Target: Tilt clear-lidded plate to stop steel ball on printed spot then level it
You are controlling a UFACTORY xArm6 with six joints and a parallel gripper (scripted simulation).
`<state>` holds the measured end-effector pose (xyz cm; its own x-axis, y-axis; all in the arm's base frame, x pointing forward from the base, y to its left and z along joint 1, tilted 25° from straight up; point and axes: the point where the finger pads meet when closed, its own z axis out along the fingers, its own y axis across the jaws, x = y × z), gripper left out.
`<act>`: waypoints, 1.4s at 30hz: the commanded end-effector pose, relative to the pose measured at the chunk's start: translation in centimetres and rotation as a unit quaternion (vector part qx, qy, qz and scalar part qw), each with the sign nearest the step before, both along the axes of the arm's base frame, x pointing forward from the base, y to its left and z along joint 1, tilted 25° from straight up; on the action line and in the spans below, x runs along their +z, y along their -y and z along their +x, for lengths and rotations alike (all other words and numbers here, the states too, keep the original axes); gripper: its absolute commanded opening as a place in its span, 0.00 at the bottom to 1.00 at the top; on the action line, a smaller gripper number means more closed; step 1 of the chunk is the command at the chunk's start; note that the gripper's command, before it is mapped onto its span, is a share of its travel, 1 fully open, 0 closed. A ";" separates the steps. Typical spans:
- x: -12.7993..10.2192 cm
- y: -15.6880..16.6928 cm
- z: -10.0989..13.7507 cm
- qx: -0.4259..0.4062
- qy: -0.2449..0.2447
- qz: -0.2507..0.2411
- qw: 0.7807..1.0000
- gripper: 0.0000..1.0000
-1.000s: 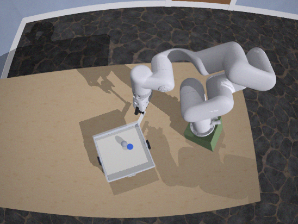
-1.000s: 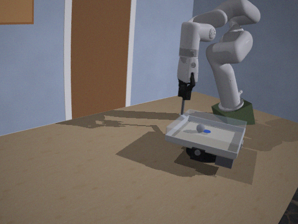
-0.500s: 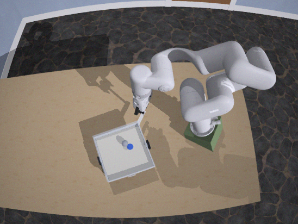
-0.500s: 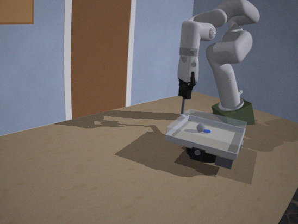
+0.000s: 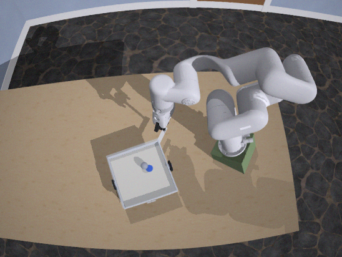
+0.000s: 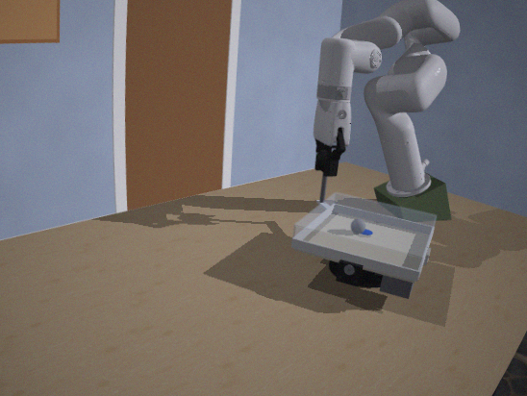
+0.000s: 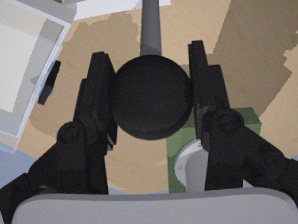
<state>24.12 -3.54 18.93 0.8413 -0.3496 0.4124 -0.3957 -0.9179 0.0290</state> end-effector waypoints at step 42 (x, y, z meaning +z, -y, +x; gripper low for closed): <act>0.1 0.0 0.1 0.000 0.002 0.001 1.000 0.00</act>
<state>24.16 -3.61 18.84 0.8410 -0.3498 0.4128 -0.3956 -0.9180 0.0282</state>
